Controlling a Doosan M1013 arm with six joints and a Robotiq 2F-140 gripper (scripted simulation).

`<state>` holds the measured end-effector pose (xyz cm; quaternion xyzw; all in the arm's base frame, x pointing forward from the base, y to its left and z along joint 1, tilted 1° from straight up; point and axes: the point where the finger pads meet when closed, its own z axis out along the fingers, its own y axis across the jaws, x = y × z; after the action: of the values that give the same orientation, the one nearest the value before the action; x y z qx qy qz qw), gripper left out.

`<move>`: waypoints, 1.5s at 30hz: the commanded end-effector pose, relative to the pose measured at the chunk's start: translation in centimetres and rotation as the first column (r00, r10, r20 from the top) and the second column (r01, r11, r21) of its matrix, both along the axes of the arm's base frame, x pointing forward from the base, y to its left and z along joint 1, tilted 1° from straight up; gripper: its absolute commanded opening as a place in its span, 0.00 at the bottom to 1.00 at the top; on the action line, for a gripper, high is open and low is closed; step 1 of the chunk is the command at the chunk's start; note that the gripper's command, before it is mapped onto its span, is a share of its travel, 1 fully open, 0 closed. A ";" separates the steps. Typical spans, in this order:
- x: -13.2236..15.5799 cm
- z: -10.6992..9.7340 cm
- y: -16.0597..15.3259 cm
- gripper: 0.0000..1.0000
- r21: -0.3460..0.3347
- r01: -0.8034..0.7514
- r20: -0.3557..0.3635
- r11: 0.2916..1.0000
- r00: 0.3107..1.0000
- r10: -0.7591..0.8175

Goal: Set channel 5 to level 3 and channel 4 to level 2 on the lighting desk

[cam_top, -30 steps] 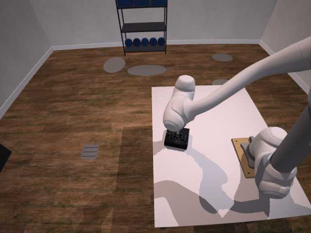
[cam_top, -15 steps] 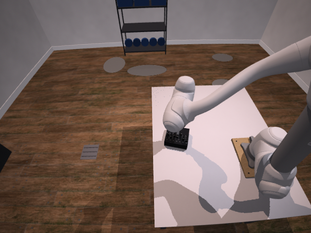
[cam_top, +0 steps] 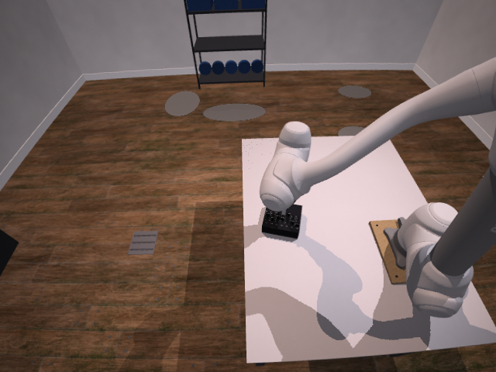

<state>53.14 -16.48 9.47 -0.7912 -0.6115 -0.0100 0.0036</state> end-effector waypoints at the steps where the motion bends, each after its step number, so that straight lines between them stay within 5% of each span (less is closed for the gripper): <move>1: 0.0 0.0 0.0 0.10 0.000 0.000 0.000 1.000 1.000 0.000; 45: 0.0 -0.8 0.0 0.10 0.000 0.000 0.000 1.000 1.000 0.000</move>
<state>53.15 -16.47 8.78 -0.7912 -0.6115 -0.0100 0.0036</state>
